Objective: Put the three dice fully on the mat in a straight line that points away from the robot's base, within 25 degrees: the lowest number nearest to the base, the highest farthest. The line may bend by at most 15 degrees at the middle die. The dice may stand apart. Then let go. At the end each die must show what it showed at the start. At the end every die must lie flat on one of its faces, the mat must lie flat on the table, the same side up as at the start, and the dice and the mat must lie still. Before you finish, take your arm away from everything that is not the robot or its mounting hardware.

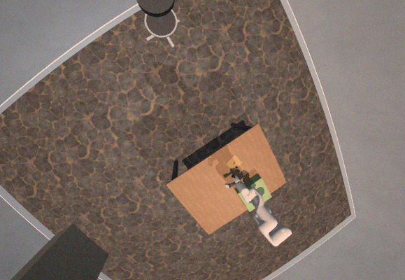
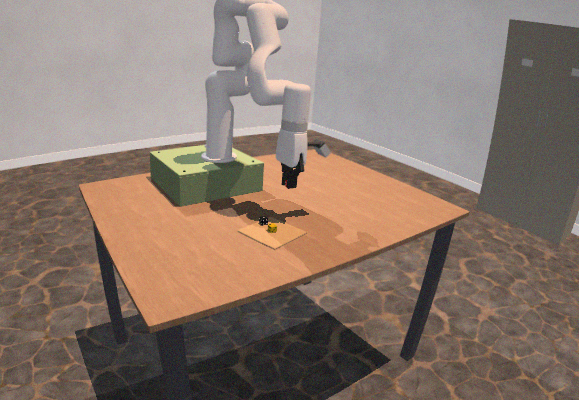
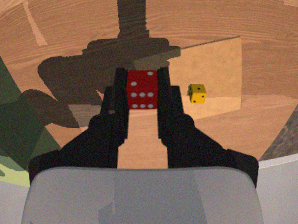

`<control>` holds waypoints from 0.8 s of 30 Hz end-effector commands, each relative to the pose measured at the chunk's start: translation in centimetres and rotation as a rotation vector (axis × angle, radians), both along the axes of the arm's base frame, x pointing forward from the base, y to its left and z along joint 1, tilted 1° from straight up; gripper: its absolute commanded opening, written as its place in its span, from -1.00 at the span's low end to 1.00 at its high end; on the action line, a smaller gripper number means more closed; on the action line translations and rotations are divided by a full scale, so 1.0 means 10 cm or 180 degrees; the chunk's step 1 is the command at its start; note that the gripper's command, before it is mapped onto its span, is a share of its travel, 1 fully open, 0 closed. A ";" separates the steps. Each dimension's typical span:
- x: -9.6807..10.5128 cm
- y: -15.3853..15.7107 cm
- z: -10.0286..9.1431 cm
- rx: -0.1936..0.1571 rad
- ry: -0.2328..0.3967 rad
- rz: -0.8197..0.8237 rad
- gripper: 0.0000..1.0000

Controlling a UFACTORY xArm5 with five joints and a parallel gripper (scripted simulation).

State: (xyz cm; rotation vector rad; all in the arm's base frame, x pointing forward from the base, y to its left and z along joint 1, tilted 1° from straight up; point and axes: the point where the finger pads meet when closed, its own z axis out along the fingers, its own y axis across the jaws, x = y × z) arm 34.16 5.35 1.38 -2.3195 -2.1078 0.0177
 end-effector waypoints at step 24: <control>0.54 -0.36 0.04 0.0029 -0.0006 0.2051 -0.69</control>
